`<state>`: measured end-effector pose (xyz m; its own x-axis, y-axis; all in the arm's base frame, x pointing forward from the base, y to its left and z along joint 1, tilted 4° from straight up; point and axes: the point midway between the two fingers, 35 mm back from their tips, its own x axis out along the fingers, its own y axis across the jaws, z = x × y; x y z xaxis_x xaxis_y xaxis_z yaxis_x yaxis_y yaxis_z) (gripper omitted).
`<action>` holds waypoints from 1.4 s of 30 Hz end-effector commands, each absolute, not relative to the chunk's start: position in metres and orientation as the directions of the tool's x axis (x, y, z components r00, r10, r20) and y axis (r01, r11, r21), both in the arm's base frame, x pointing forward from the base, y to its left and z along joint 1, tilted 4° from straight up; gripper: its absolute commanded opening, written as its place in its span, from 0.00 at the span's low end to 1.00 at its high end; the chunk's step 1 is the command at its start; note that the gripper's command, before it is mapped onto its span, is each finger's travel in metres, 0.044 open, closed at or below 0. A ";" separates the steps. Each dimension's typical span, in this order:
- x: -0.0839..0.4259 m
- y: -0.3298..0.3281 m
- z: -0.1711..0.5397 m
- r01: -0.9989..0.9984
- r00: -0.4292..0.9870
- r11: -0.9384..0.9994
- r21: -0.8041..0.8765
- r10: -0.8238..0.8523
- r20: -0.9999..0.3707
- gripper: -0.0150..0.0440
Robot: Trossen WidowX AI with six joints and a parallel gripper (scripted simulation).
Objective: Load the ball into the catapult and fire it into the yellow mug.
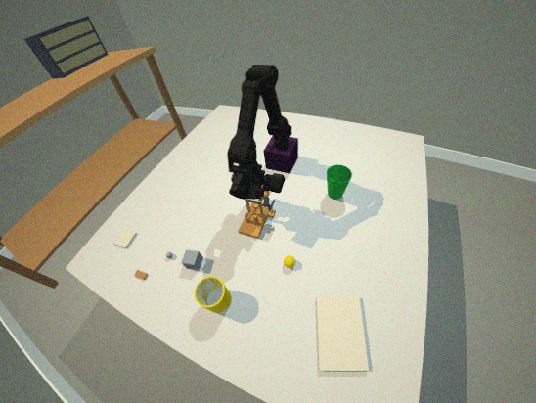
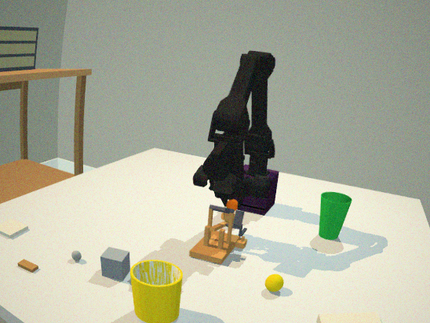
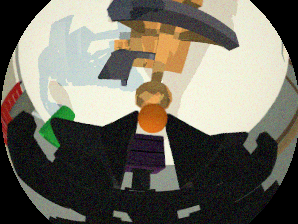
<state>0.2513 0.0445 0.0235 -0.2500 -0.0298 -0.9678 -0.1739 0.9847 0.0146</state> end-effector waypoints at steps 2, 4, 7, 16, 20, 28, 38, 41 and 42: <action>0.252 0.044 0.015 -0.171 -0.250 0.985 0.009 -0.034 -0.968 0.25; 0.252 0.044 0.013 -0.171 -0.250 0.985 0.009 -0.034 -0.968 0.25; 0.252 0.045 0.016 -0.174 -0.251 0.985 0.015 -0.030 -0.968 0.25; 0.252 0.045 0.016 -0.174 -0.251 0.985 0.015 -0.030 -0.968 0.48; 0.252 0.045 0.016 -0.174 -0.251 0.985 0.015 -0.030 -0.968 0.65; 0.244 0.042 0.122 -0.171 -0.249 0.985 0.010 -0.034 -0.968 1.00; 0.303 0.053 0.116 -0.151 -0.059 0.988 0.021 0.012 -0.998 1.00; 0.333 0.058 0.123 -0.139 0.042 0.990 0.027 0.033 -0.999 1.00; 0.343 0.060 0.126 -0.136 0.076 0.990 0.029 0.040 -0.996 1.00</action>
<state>0.3109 0.0538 0.1157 -0.0373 0.0118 -0.9992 -0.1517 0.9883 0.0173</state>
